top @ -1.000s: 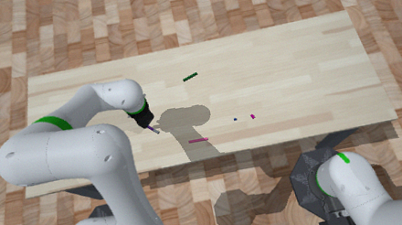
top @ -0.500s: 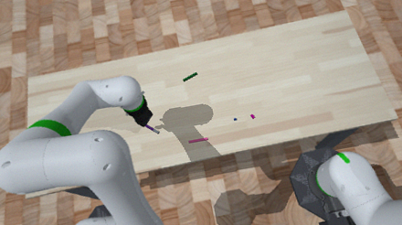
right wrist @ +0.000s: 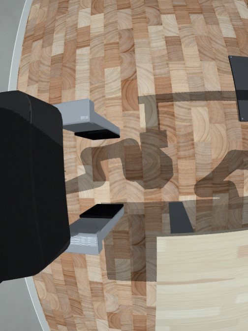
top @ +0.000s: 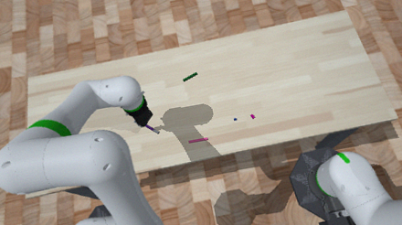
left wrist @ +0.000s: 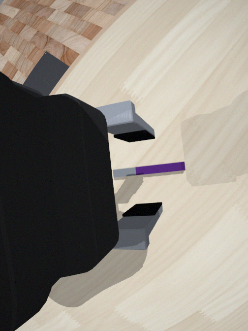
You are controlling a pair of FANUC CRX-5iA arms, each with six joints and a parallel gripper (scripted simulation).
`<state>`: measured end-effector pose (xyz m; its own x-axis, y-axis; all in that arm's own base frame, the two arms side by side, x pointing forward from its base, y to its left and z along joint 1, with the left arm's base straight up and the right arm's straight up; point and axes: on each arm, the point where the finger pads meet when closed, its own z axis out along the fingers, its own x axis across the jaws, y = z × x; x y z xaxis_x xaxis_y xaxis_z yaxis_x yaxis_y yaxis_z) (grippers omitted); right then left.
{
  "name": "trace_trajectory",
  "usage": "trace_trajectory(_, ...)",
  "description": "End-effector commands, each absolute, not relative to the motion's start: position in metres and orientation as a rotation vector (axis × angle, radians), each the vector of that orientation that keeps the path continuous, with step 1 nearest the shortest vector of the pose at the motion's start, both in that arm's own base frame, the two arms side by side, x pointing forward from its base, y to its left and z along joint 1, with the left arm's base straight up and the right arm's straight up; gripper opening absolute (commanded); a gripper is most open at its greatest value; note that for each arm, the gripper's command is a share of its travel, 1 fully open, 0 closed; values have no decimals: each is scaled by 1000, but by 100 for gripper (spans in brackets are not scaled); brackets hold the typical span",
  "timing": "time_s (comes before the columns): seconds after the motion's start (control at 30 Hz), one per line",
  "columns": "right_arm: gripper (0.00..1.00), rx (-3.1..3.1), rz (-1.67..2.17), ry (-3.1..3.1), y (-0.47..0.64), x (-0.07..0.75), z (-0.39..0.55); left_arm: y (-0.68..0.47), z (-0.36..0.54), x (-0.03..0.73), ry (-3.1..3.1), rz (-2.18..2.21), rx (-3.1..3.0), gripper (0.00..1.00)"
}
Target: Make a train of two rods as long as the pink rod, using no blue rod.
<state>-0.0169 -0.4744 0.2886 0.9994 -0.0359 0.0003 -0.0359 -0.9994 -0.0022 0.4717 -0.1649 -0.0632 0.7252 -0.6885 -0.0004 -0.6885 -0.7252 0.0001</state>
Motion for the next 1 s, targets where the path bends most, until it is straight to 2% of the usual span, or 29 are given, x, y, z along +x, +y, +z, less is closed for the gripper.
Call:
trace_trajectory(0.0,100,-3141,0,56,-475,-17,290,-165,-62,473,1164,-2,-2918,100)
trace_trajectory(0.97,100,-3141,0,56,-475,-17,290,-165,25,472,1164,-3,-2918,100)
